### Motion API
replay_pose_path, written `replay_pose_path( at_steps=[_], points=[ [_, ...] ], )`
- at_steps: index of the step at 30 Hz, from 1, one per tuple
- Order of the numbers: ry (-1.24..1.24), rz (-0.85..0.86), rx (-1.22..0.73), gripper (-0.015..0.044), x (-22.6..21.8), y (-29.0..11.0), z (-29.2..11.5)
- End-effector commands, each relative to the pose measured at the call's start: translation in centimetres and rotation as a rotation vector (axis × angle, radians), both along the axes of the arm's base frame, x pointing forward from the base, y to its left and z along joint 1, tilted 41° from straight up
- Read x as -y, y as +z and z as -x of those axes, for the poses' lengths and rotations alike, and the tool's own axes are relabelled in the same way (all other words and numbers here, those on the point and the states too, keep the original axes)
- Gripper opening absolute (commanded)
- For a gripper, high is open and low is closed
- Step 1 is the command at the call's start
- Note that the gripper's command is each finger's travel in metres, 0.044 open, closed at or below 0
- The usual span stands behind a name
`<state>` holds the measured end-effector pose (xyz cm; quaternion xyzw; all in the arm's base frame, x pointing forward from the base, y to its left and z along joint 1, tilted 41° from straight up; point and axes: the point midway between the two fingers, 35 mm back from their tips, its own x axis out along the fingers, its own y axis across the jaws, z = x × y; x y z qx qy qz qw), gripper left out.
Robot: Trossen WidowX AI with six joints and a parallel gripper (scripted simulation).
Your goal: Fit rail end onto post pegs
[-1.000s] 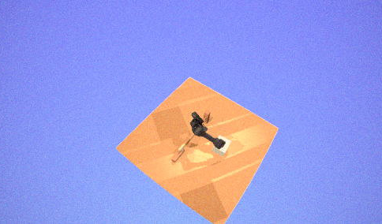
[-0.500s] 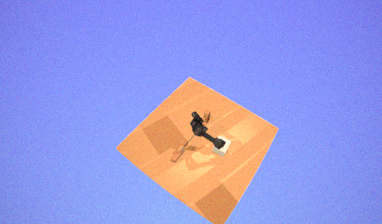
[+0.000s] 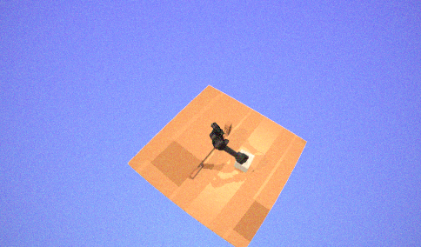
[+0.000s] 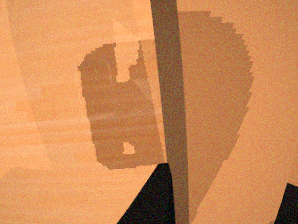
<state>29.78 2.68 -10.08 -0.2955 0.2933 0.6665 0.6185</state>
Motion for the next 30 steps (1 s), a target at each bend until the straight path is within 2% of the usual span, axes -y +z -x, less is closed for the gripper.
replay_pose_path(
  at_steps=[1, 30],
  points=[
    [-0.007, -0.003, 0.011, 0.0, 0.4, 0.4, -0.4],
    [-0.007, -0.003, 0.012, 0.0, 1.3, 1.5, -0.5]
  ],
)
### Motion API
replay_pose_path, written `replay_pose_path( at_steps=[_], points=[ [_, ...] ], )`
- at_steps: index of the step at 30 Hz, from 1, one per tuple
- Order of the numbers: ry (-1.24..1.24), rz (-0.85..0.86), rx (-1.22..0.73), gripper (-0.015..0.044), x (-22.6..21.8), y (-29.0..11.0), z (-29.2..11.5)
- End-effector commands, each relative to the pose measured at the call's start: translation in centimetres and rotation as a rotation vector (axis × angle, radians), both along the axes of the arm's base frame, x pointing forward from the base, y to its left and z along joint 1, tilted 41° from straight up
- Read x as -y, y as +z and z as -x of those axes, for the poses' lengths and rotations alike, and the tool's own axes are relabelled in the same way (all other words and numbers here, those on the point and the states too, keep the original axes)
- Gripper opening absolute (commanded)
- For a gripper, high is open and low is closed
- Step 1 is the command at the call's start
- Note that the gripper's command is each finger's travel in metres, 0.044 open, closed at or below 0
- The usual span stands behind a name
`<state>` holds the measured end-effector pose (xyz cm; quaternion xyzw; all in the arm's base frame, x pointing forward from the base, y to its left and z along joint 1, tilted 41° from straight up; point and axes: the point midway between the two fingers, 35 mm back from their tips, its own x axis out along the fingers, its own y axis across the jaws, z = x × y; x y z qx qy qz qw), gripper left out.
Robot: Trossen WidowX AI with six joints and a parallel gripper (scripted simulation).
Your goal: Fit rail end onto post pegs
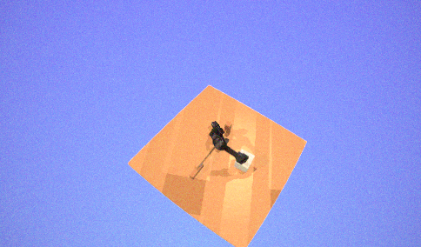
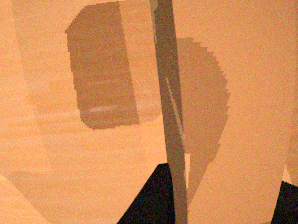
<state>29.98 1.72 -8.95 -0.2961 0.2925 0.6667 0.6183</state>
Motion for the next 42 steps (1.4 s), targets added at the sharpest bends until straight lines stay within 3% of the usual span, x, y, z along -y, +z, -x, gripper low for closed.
replay_pose_path(
  at_steps=[1, 42],
  points=[
    [-0.008, -0.002, 0.01, 0.0, 0.4, 0.4, -0.3],
    [-0.008, -0.002, 0.01, 0.0, 1.1, 1.2, -0.3]
  ],
)
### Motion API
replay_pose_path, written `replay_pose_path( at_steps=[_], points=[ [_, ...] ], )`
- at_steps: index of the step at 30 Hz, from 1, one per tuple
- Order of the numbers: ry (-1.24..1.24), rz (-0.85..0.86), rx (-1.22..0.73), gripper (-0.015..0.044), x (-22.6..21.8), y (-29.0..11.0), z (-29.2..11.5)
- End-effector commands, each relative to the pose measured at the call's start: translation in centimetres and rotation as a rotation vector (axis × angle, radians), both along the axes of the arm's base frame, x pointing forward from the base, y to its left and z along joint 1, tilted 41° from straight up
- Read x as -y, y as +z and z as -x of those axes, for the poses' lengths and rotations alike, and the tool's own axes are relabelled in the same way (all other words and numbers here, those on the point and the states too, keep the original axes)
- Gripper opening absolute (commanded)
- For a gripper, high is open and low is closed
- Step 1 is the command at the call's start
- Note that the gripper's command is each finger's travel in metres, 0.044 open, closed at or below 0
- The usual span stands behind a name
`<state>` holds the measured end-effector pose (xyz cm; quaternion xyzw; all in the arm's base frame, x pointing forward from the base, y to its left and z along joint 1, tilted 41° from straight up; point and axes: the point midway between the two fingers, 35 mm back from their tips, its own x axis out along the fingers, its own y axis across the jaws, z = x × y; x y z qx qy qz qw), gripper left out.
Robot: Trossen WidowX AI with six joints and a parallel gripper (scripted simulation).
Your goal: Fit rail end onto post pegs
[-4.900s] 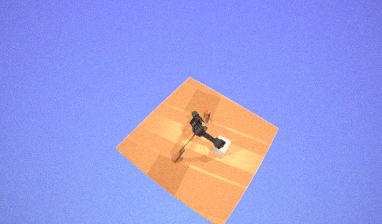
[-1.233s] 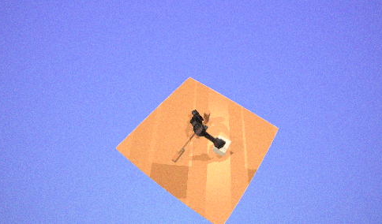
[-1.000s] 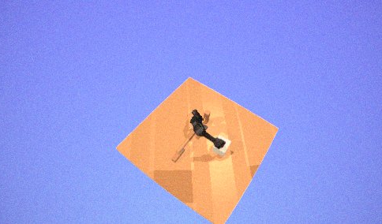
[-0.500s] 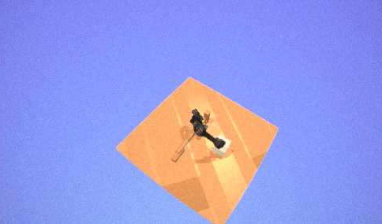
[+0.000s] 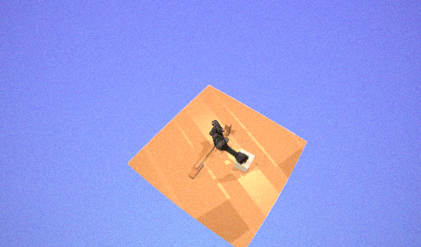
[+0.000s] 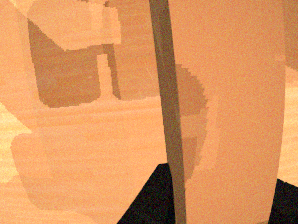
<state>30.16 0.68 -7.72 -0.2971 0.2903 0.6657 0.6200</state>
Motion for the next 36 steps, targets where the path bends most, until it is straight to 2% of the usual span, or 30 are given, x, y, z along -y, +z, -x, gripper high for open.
replay_pose_path(
  at_steps=[1, 36],
  points=[
    [-0.007, 0.0, 0.004, 0.0, 0.03, -0.1, -0.12],
    [-0.007, 0.0, 0.004, 0.0, 0.12, -0.16, 0.16]
  ],
)
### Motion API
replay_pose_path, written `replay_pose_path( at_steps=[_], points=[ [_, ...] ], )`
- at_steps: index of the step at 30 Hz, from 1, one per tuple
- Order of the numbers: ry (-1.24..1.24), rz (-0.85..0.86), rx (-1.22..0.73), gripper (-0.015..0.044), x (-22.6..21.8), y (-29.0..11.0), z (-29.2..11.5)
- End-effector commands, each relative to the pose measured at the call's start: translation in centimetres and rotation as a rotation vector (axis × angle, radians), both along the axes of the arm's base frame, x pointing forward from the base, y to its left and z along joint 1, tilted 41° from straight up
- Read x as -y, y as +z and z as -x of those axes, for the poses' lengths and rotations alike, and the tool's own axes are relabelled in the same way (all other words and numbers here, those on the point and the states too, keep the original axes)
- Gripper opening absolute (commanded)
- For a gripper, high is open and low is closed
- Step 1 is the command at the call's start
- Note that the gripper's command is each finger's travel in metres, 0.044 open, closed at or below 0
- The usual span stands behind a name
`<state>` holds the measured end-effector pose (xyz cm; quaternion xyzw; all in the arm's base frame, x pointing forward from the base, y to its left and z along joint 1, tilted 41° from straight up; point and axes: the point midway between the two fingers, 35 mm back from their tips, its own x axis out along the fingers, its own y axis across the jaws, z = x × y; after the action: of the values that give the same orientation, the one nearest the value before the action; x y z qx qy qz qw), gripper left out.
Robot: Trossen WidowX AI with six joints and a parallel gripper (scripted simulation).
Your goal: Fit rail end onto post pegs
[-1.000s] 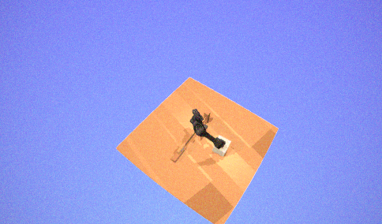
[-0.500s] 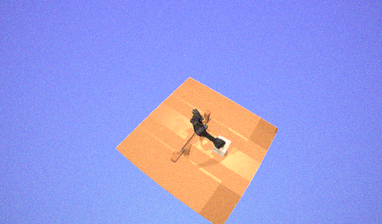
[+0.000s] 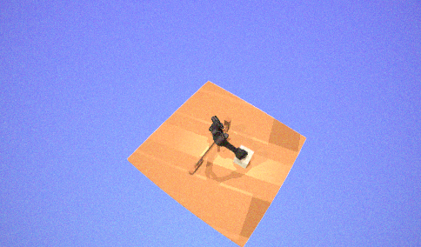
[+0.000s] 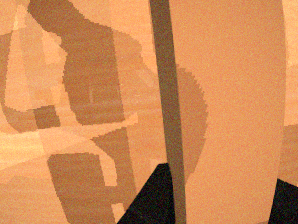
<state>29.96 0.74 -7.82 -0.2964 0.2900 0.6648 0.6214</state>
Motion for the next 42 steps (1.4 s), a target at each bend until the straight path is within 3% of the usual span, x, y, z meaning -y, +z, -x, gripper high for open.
replay_pose_path(
  at_steps=[1, 42],
  points=[
    [-0.003, 0.002, 0.003, 0.0, 0.2, -0.08, -0.04],
    [-0.003, 0.003, 0.004, 0.0, 1.2, -0.64, -0.37]
  ],
)
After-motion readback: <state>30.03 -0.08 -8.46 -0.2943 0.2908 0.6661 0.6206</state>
